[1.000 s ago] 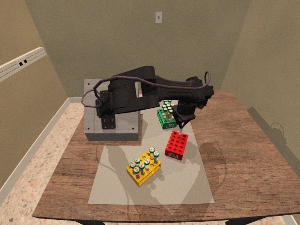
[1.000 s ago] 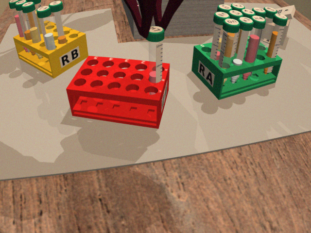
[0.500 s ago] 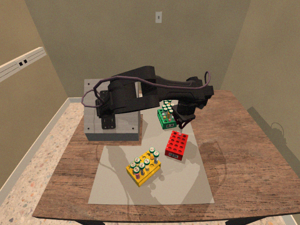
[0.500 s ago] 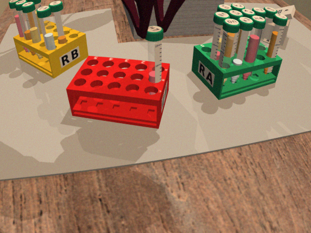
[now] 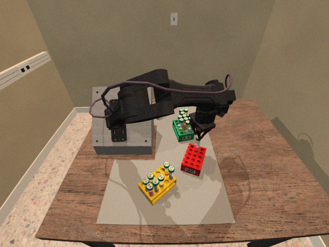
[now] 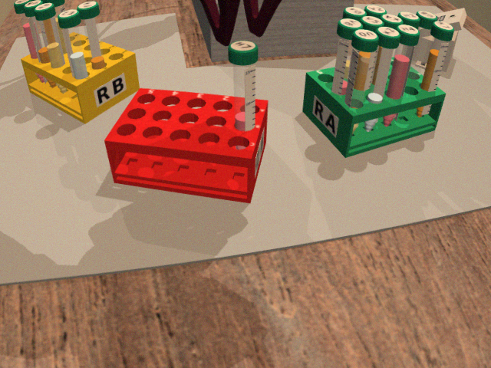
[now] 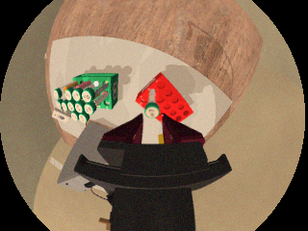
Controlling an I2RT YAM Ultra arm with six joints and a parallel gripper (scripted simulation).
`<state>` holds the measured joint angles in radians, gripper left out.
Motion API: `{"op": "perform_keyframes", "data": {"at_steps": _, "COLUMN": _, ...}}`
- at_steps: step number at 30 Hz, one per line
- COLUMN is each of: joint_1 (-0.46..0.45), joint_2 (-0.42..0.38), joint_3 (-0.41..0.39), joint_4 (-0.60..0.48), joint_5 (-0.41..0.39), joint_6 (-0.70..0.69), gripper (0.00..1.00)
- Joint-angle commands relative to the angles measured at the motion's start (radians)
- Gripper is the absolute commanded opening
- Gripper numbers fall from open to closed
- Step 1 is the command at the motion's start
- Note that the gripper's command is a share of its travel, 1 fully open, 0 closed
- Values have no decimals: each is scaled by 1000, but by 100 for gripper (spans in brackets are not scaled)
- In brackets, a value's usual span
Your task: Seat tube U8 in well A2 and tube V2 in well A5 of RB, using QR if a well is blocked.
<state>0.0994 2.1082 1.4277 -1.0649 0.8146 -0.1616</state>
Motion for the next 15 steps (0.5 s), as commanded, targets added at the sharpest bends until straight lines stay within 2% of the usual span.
{"op": "perform_keyframes", "data": {"at_steps": 1, "joint_1": 44, "joint_2": 13, "joint_3": 54, "joint_4": -64, "joint_5": -14, "joint_6": 43, "gripper": 30}}
{"op": "perform_keyframes", "data": {"at_steps": 7, "joint_1": 75, "joint_2": -38, "joint_3": 76, "joint_4": -131, "joint_5": -21, "joint_6": 86, "gripper": 30}}
{"op": "perform_keyframes", "data": {"at_steps": 9, "joint_1": 75, "joint_2": -38, "joint_3": 76, "joint_4": -131, "joint_5": -21, "joint_6": 86, "gripper": 30}}
{"op": "perform_keyframes", "data": {"at_steps": 11, "joint_1": 86, "joint_2": 0, "joint_3": 96, "joint_4": -162, "joint_5": -23, "joint_6": 102, "gripper": 30}}
{"op": "perform_keyframes", "data": {"at_steps": 15, "joint_1": 105, "joint_2": 4, "joint_3": 132, "joint_4": -211, "joint_5": -28, "joint_6": 128, "gripper": 30}}
